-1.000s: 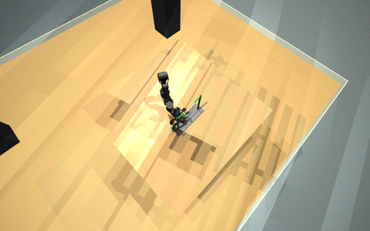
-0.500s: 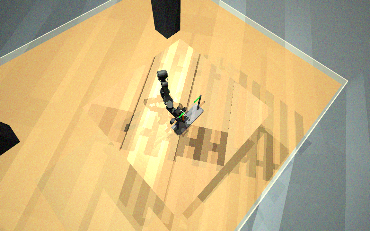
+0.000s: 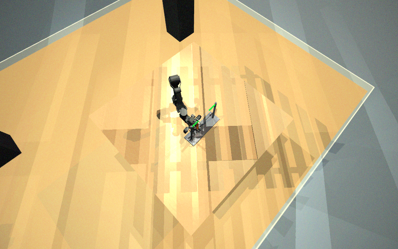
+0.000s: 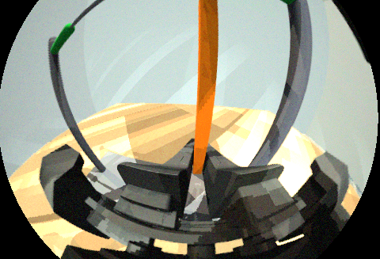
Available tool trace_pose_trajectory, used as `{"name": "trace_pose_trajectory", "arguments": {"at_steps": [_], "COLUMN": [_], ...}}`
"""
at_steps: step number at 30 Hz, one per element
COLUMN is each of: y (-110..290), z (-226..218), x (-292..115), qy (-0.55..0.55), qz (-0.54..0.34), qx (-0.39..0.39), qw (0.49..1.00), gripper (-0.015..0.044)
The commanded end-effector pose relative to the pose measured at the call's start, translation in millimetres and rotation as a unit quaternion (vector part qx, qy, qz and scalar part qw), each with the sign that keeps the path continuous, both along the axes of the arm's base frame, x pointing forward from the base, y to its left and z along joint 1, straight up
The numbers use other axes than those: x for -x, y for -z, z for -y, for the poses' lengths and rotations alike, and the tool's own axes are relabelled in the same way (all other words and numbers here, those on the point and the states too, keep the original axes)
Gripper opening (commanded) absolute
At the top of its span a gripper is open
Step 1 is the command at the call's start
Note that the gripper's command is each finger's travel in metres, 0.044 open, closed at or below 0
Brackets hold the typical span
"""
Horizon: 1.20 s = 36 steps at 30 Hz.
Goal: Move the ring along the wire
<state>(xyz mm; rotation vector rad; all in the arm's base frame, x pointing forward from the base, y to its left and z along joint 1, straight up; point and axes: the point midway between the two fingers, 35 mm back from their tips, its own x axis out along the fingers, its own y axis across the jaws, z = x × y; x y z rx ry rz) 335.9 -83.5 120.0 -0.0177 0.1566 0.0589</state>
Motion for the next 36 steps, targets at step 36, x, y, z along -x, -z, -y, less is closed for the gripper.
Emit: {"name": "trace_pose_trajectory", "arguments": {"at_steps": [36], "y": [1], "z": [-38], "x": [2], "qy": [-0.002], "qz": [-0.004], "qx": [-0.004], "qw": [1.000], "gripper": [-0.0150]}}
